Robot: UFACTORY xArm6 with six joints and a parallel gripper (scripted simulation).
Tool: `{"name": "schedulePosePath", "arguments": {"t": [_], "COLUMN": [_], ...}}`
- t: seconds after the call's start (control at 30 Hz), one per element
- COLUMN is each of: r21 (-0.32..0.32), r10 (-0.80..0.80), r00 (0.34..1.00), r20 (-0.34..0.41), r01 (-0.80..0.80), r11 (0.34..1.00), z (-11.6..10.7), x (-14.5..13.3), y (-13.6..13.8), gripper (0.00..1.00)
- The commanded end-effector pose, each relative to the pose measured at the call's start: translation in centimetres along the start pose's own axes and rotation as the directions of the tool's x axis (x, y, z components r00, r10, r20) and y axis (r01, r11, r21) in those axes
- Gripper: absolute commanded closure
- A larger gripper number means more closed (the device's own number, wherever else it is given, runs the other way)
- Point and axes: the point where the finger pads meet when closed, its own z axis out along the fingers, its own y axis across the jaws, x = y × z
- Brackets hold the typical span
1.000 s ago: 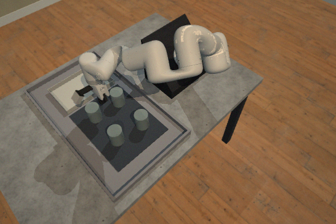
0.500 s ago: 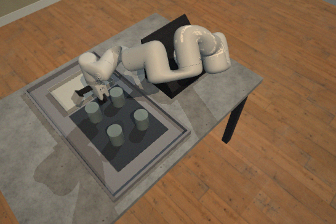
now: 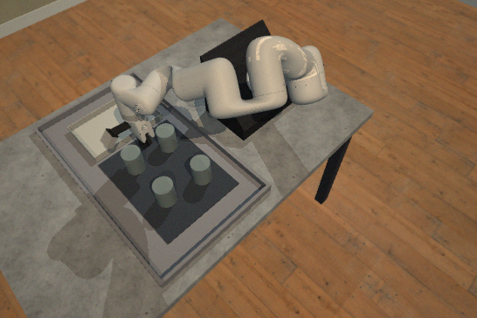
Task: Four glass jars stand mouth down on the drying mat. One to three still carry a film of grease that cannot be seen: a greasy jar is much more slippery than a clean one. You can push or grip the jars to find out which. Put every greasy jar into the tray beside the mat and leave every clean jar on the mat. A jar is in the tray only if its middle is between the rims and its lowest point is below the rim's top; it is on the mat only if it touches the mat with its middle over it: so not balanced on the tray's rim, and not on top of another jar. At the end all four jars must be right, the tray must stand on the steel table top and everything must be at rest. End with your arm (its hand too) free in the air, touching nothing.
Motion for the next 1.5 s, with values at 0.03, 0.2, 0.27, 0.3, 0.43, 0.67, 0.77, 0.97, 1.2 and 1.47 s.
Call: {"name": "schedulePosePath", "arguments": {"t": [0.03,0.2,0.27,0.3,0.43,0.67,0.77,0.97,1.2,1.47], "r21": [-0.002,-0.002,-0.002,-0.002,-0.002,-0.002,-0.002,-0.002,-0.002,-0.002], "r10": [-0.001,-0.001,-0.001,-0.001,-0.001,-0.001,-0.001,-0.001,-0.001,-0.001], "r00": [1.0,1.0,1.0,1.0,1.0,1.0,1.0,1.0,1.0,1.0], "r20": [-0.004,-0.004,-0.004,-0.004,-0.004,-0.004,-0.004,-0.004,-0.004,-0.004], "r01": [0.001,0.001,0.001,0.001,0.001,0.001,0.001,0.001,0.001,0.001], "r11": [1.0,1.0,1.0,1.0,1.0,1.0,1.0,1.0,1.0,1.0], "z": [-0.17,-0.17,-0.17,-0.17,-0.17,-0.17,-0.17,-0.17,-0.17,-0.17], "x": [0.21,0.27,0.29,0.29,0.34,0.43,0.47,0.53,0.62,0.7], "y": [0.03,0.03,0.03,0.03,0.03,0.03,0.03,0.03,0.03,0.03], "gripper": [1.0,1.0,1.0,1.0,1.0,1.0,1.0,1.0,1.0,1.0]}}
